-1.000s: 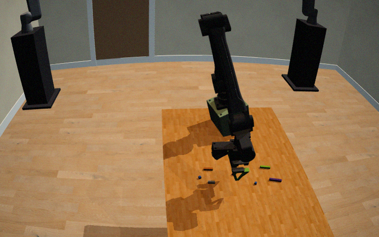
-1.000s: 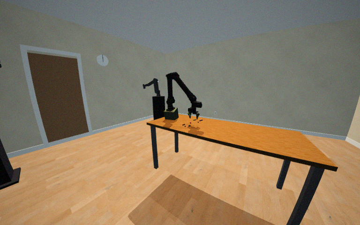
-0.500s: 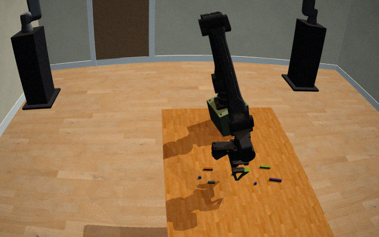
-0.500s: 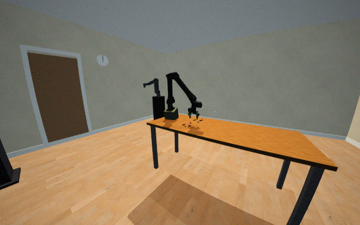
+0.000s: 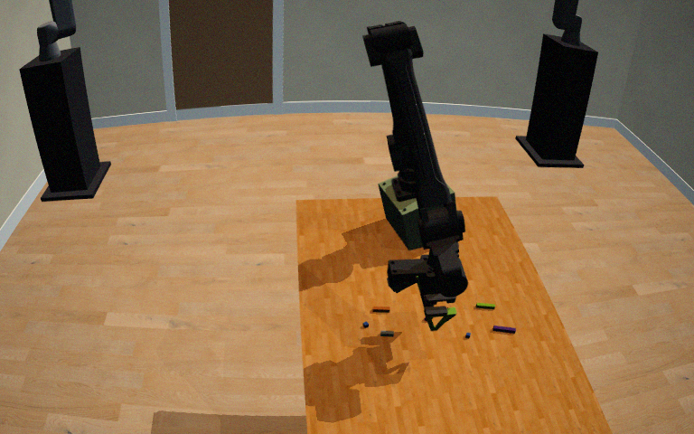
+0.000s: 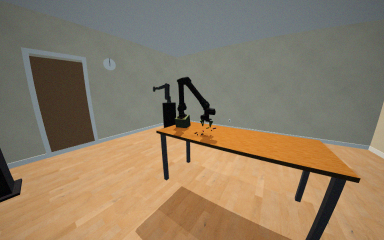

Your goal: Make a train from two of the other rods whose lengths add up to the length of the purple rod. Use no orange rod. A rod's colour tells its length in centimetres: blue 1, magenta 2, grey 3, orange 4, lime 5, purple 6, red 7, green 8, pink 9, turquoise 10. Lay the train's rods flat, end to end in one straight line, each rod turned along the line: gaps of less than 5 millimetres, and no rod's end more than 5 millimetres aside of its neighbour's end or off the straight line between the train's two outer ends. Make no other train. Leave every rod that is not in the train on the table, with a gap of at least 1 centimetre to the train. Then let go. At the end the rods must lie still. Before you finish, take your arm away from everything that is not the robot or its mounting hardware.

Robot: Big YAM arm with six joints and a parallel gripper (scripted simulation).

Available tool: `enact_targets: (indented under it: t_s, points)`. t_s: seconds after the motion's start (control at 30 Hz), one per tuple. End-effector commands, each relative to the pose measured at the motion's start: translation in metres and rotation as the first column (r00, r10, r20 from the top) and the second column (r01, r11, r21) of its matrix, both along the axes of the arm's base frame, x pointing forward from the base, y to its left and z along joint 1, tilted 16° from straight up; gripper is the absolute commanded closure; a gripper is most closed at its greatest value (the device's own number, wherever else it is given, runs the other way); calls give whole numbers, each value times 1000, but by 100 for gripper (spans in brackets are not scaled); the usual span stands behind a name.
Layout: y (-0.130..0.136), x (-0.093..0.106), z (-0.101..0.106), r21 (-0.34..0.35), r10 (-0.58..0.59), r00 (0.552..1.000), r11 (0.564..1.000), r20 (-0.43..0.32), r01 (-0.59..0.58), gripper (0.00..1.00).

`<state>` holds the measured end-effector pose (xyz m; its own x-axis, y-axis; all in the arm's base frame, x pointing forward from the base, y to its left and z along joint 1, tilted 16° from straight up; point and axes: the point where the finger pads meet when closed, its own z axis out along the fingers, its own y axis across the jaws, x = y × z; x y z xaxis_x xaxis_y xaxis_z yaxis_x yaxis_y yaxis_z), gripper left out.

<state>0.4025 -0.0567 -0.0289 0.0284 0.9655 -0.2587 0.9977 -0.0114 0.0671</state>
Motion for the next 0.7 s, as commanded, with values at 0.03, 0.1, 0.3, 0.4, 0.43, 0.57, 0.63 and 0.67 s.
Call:
enact_targets:
  t_s: [0.03,0.1,0.3,0.4,0.43,0.57,0.63,0.67]
  points:
    - [1,24,17,-6,20,999,1000,44,-20,0]
    - [1,24,17,-6,20,999,1000,44,-20,0]
    - [1,24,17,-6,20,999,1000,44,-20,0]
    - [1,24,17,-6,20,999,1000,44,-20,0]
    - [1,24,17,-6,20,999,1000,44,-20,0]
    - [1,24,17,-6,20,999,1000,44,-20,0]
    - [1,24,17,-6,22,999,1000,44,-21,0]
    - [2,24,16,-6,25,999,1000,43,-24,0]
